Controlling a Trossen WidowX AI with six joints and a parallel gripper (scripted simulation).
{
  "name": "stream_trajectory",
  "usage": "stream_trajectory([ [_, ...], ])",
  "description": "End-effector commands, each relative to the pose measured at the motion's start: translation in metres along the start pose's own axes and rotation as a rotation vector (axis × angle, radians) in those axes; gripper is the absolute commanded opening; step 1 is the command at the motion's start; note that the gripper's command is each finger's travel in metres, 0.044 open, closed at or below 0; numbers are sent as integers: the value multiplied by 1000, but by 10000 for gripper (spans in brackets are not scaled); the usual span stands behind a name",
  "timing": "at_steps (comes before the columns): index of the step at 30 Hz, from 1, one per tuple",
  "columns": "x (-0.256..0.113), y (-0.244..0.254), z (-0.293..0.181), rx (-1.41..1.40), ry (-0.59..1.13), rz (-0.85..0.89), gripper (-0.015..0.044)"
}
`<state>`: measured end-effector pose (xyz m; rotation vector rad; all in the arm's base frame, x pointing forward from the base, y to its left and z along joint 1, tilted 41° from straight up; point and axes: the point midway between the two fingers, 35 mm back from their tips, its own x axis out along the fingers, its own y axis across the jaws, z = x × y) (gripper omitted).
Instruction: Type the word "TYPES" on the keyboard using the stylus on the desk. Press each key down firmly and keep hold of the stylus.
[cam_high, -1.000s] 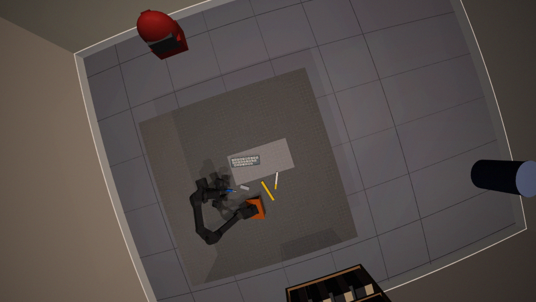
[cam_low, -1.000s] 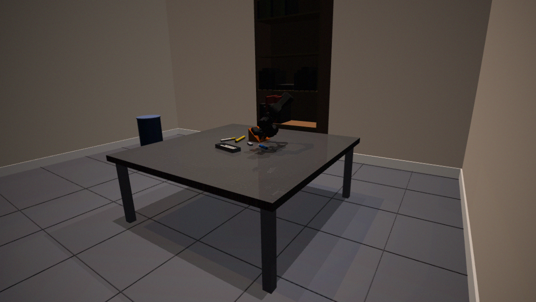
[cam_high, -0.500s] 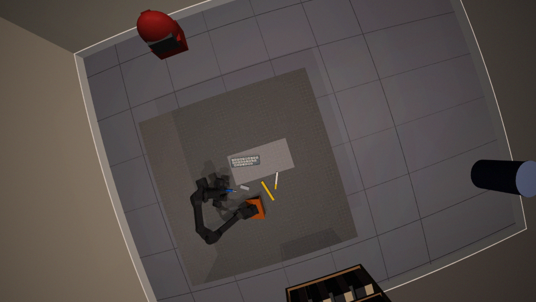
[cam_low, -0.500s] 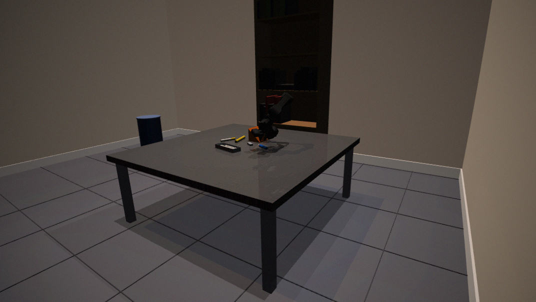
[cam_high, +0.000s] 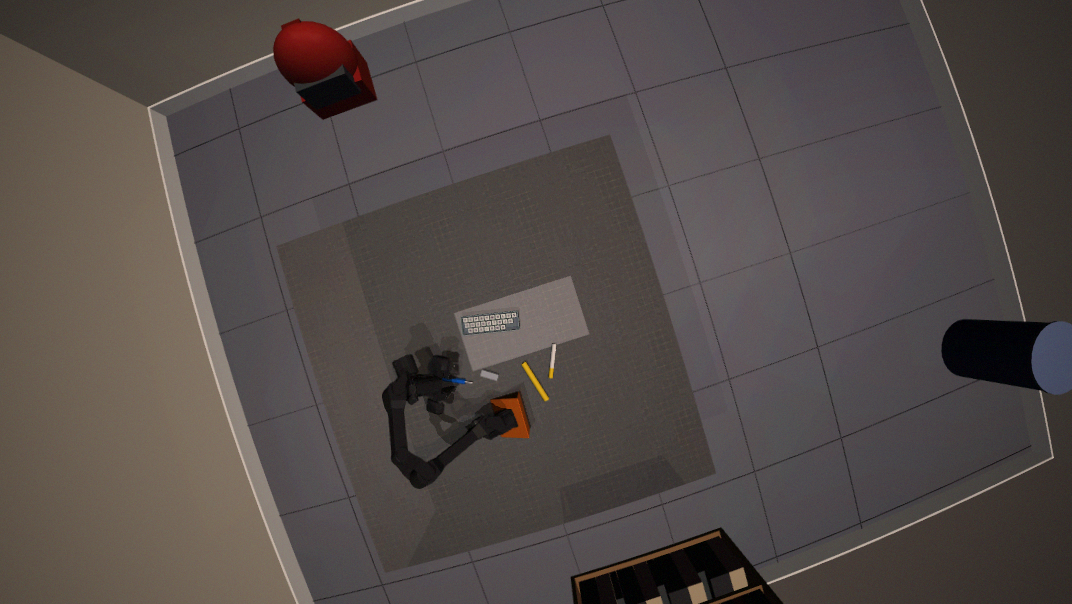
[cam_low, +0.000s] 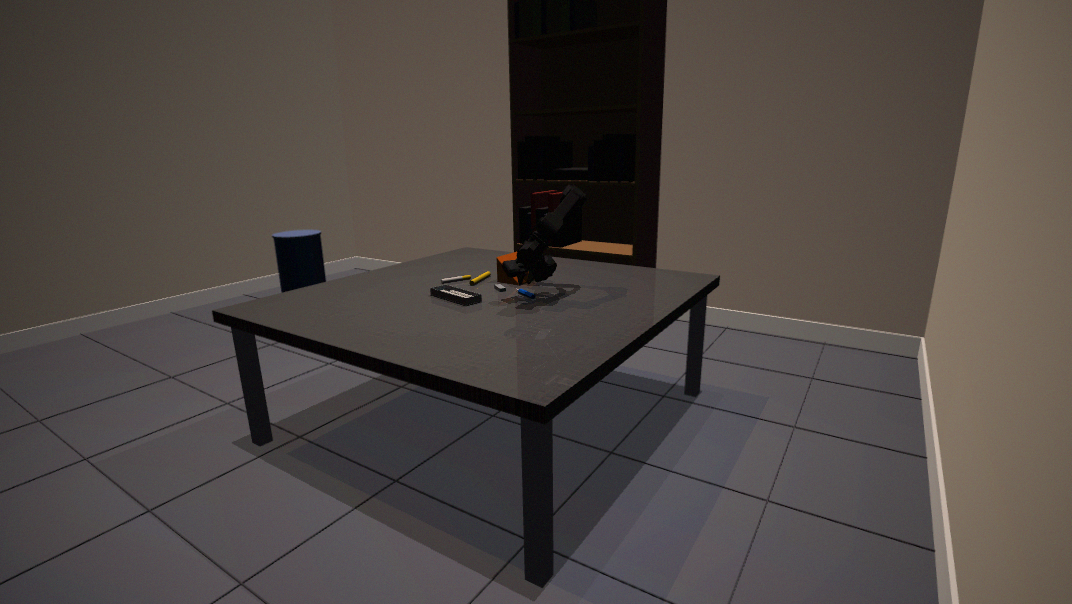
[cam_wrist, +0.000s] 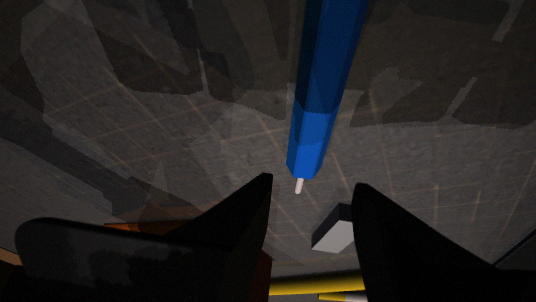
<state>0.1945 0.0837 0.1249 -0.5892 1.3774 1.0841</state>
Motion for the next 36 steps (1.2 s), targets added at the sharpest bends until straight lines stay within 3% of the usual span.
stream_trajectory([
  [1, 4, 1, 1, 2, 1, 4, 150],
  [36, 24, 1, 13, 2, 0, 5, 150],
])
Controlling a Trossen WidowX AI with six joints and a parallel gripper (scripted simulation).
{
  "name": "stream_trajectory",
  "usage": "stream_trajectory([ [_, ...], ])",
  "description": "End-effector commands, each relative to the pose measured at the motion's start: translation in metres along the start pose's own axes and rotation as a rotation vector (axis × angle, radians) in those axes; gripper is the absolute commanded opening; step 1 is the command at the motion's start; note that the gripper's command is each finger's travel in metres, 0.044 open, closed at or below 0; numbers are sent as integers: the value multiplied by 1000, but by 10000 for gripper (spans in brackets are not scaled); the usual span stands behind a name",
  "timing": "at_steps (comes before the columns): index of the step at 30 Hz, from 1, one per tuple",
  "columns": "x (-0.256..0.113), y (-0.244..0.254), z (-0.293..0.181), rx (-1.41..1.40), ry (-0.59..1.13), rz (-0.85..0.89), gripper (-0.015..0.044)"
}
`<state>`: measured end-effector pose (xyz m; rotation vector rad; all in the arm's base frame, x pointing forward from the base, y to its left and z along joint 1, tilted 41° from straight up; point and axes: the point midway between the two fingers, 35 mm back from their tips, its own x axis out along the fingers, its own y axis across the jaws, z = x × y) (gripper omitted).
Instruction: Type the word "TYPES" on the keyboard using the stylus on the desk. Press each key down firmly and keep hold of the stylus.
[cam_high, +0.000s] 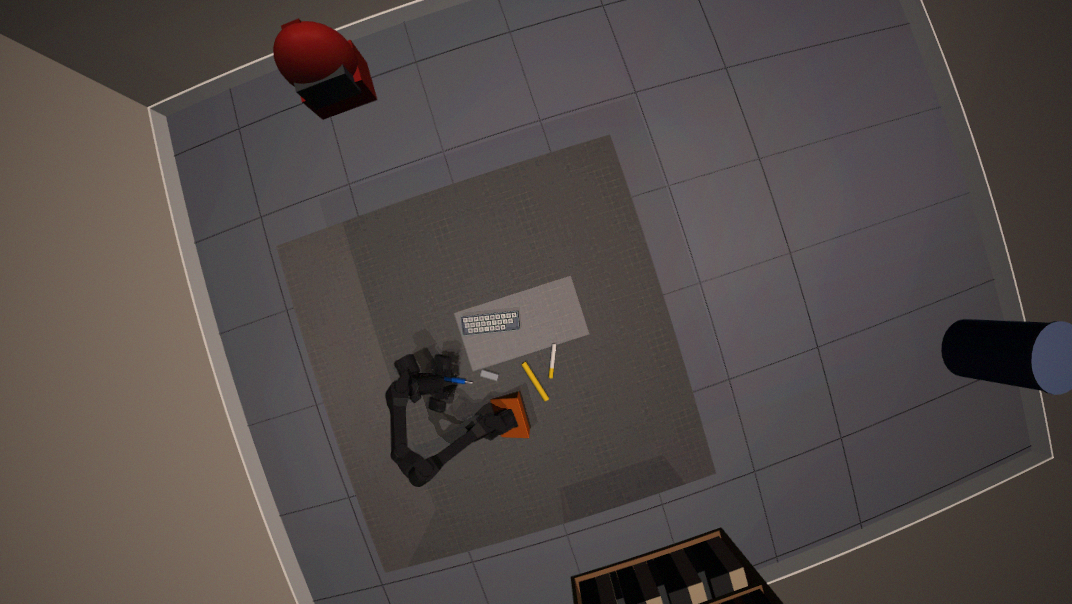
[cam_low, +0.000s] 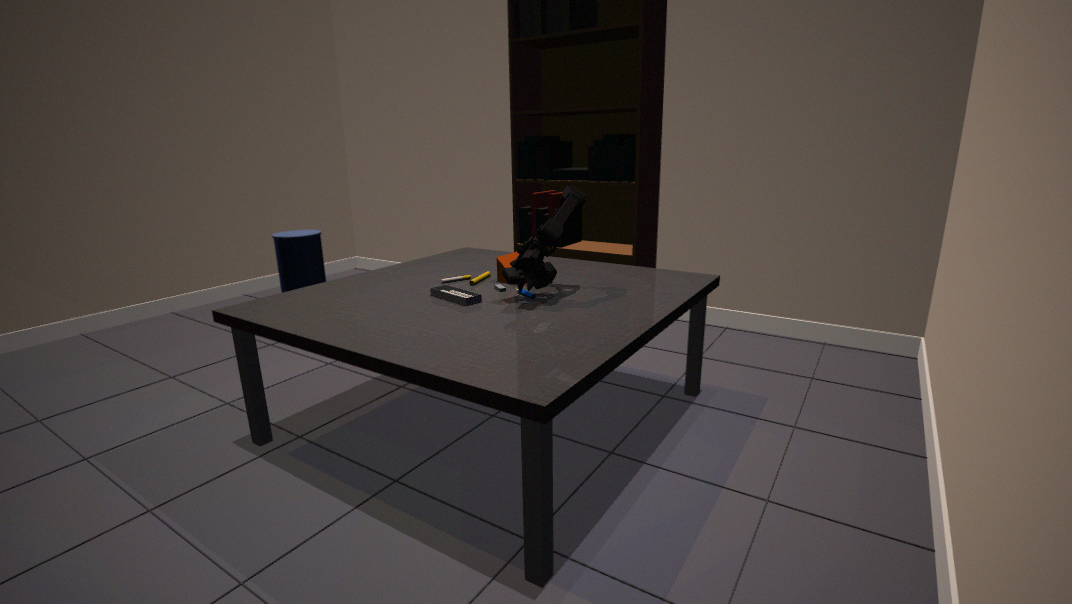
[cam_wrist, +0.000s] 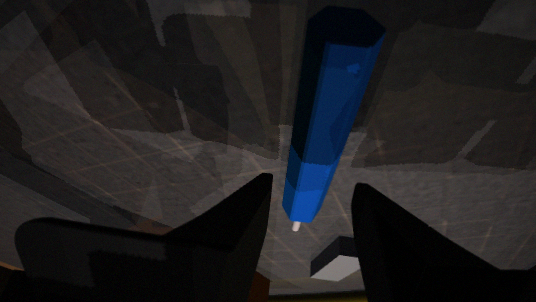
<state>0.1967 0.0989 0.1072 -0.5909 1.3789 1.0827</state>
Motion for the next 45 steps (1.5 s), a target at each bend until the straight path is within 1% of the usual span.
stream_trajectory([
  [1, 4, 1, 2, 2, -2, 6, 150],
  [13, 8, 1, 4, 2, -2, 6, 150],
  [18, 7, 0, 3, -1, 1, 2, 19],
  [21, 7, 0, 3, -1, 1, 2, 0],
  [29, 4, 0, 2, -1, 2, 2, 0],
  [38, -33, 0, -20, 0, 6, 1, 0],
  [45, -36, 0, -22, 0, 6, 1, 0],
])
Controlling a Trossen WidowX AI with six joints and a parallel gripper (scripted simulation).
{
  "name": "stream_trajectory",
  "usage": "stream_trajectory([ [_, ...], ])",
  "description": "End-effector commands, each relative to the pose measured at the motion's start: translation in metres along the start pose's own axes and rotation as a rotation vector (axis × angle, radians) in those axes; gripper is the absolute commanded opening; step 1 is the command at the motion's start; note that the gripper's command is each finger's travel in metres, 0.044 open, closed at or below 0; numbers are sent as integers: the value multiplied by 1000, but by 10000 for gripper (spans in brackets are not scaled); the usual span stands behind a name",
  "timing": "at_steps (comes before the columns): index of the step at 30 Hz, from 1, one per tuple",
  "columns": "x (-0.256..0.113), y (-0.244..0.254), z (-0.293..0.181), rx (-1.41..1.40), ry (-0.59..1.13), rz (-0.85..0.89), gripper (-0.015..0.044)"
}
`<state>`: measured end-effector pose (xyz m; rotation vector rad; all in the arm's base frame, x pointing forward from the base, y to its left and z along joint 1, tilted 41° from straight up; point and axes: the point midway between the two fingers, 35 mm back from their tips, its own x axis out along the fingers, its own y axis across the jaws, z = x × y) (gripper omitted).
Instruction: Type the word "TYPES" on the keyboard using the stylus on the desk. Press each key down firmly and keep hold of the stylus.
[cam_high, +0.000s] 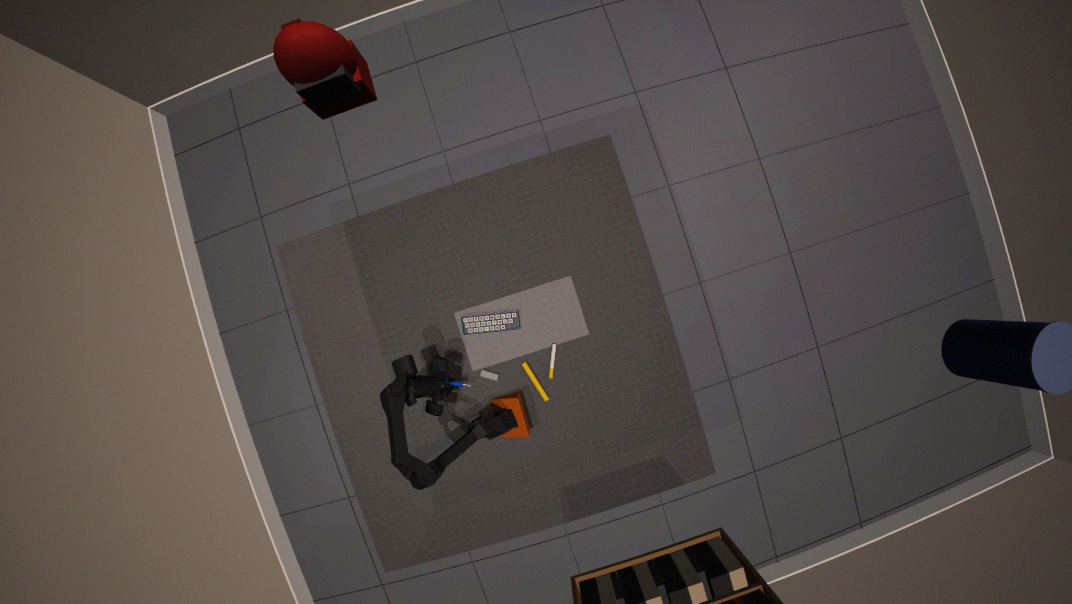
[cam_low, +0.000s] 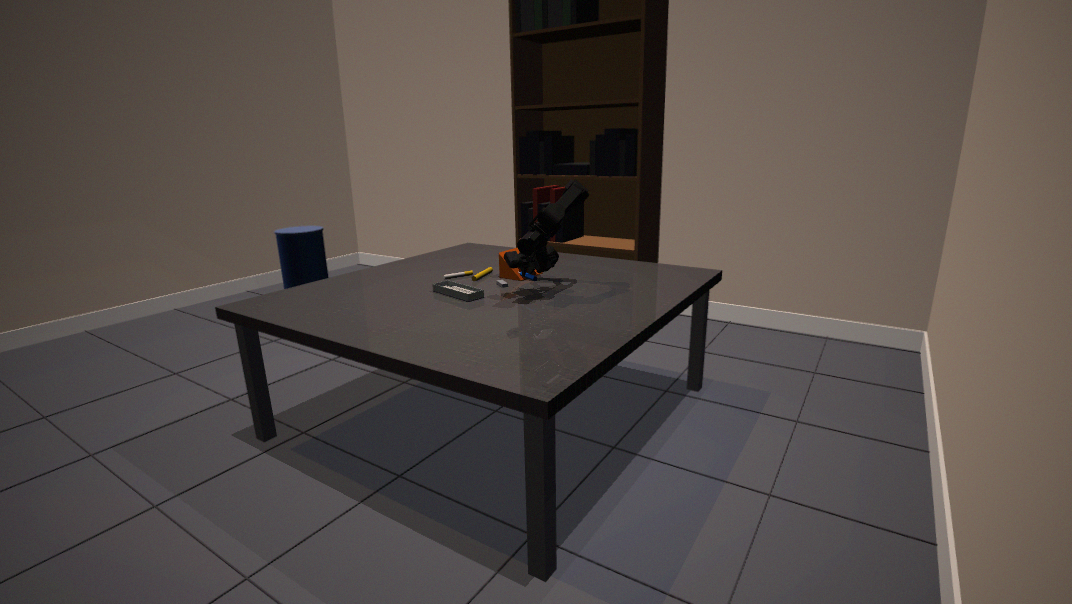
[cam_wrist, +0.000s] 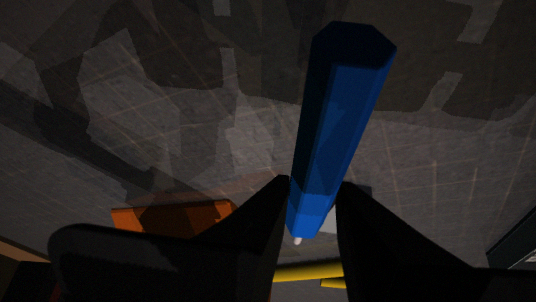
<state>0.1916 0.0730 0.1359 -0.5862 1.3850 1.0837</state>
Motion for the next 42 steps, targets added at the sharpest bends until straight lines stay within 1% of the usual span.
stream_trajectory([
  [1, 0, -1, 0, 6, -3, -2, 0],
  [10, 19, -52, 1, 278, -181, -98, 0],
  [19, 30, -103, -10, 558, -383, -182, 0],
  [28, 34, -144, -32, 816, -597, -235, 0],
  [42, 30, -185, -81, 1142, -929, -310, 0],
])
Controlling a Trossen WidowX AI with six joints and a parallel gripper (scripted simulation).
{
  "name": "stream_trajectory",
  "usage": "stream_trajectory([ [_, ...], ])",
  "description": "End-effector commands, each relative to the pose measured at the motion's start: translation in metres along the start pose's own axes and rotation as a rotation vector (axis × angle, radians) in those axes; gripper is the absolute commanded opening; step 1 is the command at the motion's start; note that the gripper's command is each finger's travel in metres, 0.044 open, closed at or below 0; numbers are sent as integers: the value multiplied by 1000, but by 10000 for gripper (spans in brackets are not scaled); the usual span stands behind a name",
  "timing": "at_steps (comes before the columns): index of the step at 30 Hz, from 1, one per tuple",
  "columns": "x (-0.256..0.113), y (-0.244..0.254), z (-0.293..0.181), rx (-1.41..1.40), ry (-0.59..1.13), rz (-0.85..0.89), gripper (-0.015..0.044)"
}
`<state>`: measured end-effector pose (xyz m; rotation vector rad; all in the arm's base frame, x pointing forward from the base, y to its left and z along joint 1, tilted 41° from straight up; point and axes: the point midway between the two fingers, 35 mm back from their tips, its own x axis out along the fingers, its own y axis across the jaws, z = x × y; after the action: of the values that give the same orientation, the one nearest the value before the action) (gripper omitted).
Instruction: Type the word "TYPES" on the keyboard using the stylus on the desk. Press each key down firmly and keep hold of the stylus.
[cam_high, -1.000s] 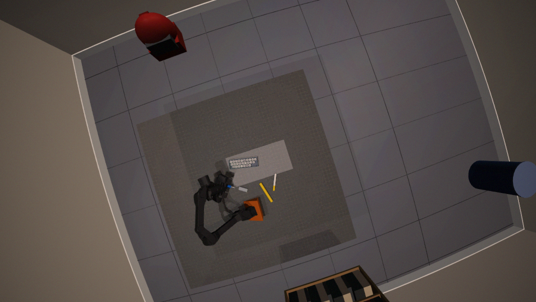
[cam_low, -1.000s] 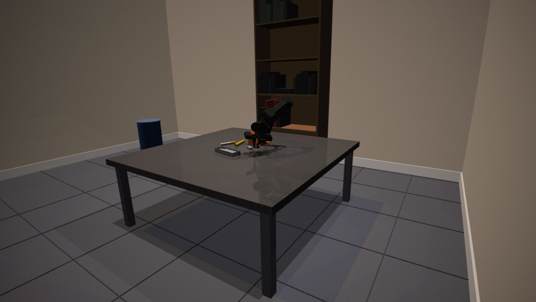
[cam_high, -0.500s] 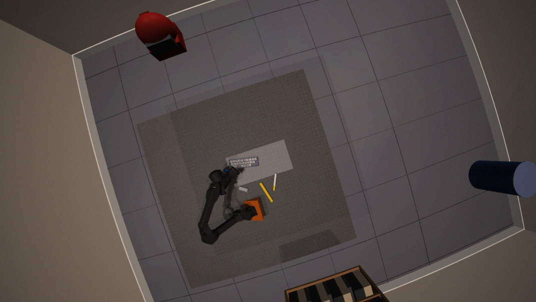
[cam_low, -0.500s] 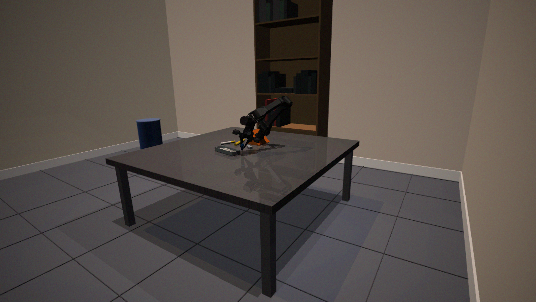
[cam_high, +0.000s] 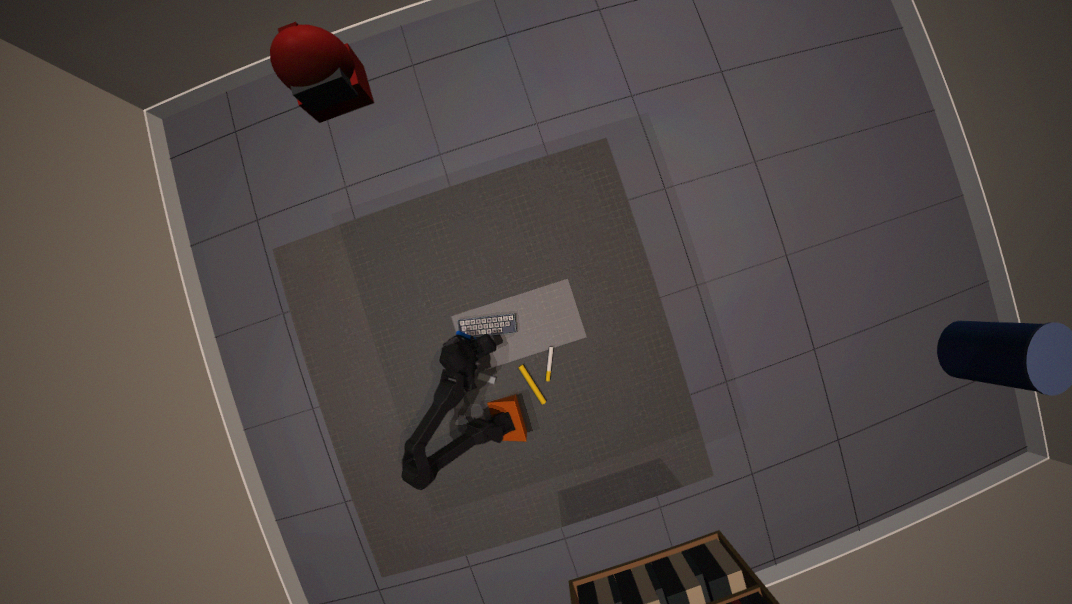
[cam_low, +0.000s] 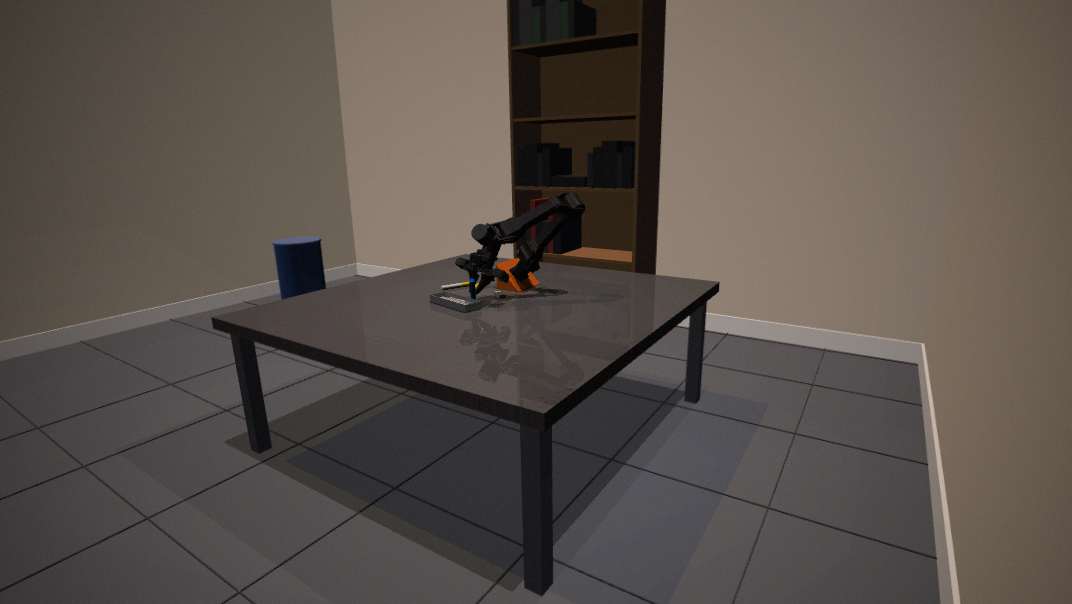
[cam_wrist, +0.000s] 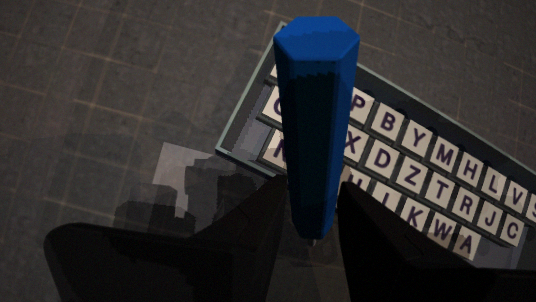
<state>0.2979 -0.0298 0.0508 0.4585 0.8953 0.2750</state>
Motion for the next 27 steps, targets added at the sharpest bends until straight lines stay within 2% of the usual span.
stream_trajectory([
  [1, -10, -41, 18, 105, -146, -108, 0],
  [15, -44, -87, 21, 361, -461, -110, 0],
  [27, -34, -91, 20, 372, -475, -109, 0],
])
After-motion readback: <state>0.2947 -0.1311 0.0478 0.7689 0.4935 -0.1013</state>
